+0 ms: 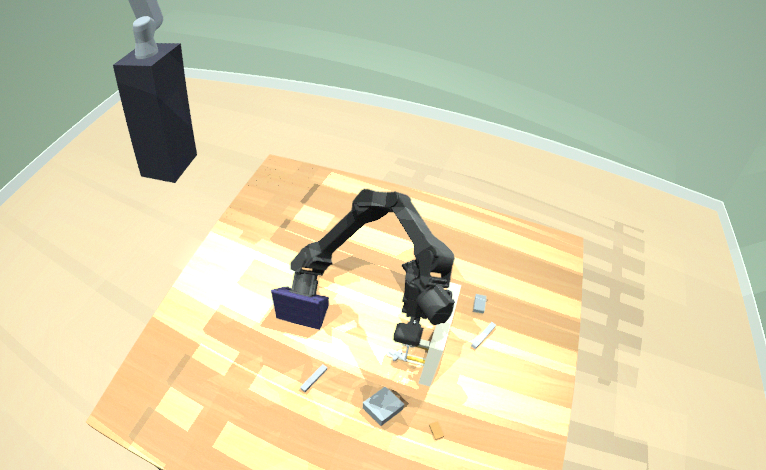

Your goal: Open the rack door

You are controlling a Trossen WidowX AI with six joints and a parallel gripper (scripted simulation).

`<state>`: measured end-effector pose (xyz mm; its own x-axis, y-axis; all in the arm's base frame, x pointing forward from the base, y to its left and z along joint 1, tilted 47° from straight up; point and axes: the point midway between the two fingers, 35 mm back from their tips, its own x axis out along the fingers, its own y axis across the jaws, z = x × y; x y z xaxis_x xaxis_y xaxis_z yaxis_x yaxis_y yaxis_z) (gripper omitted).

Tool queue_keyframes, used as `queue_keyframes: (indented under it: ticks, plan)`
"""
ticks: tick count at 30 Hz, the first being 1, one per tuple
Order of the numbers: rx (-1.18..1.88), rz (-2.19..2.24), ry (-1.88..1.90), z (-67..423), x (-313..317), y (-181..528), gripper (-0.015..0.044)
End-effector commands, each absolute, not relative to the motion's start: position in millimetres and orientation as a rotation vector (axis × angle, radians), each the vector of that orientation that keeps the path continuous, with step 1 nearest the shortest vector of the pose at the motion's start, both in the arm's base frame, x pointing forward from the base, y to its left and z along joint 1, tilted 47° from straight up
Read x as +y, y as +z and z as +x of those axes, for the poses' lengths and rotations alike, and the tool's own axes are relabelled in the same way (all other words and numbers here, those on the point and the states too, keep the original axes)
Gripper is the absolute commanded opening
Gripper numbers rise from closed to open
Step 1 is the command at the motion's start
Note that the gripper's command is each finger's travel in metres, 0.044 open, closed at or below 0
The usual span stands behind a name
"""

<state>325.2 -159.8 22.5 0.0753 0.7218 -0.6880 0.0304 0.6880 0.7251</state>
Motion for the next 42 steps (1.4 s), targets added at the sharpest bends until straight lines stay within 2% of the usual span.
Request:
queue_keyframes:
  ticks: [1, 16, 23, 36, 42]
  plan:
    - [1.44, 0.676, 0.582, 324, -154, 17, 0.028]
    - [1.489, 0.673, 0.581, 325, -138, 2, 0.028]
    - [1.489, 0.673, 0.581, 325, -138, 2, 0.0097]
    - [1.489, 0.673, 0.581, 325, -138, 2, 0.001]
    - [1.516, 0.729, 0.529, 325, -138, 2, 0.0009]
